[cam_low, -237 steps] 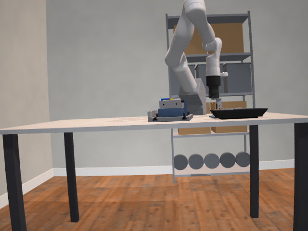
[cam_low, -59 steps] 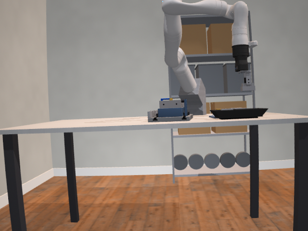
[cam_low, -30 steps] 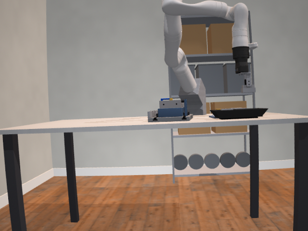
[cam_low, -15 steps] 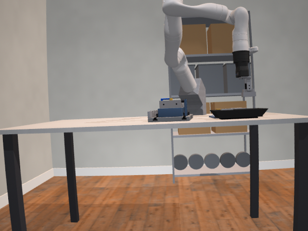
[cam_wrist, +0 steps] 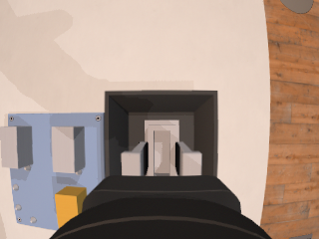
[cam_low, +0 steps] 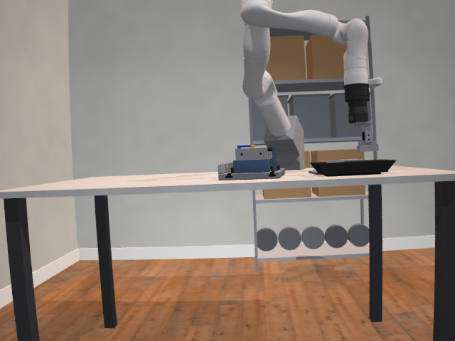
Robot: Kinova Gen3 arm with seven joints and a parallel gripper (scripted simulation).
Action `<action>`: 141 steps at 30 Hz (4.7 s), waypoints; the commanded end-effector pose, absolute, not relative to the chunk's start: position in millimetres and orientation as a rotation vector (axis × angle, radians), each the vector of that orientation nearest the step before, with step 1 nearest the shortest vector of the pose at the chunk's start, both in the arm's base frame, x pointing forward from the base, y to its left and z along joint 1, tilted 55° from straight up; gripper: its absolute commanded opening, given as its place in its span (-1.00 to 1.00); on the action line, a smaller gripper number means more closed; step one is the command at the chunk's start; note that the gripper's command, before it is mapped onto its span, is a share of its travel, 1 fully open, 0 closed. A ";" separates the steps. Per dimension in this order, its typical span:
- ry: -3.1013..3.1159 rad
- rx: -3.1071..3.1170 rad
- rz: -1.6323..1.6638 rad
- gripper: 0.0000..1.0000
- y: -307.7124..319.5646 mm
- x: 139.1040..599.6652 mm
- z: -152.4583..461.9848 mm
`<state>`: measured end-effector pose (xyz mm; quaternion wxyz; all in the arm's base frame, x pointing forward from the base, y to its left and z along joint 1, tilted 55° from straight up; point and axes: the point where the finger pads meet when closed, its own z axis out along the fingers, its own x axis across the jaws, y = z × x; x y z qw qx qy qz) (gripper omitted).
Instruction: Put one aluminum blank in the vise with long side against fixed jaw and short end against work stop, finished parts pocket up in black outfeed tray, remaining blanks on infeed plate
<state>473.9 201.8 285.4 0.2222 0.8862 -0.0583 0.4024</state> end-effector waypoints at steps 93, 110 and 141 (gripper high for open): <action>-0.163 2.446 1.107 -1.00 181.1 504.7 259.0; -0.163 2.446 1.107 -1.00 177.9 509.8 254.7; -0.163 2.446 1.107 -1.00 176.3 512.3 252.7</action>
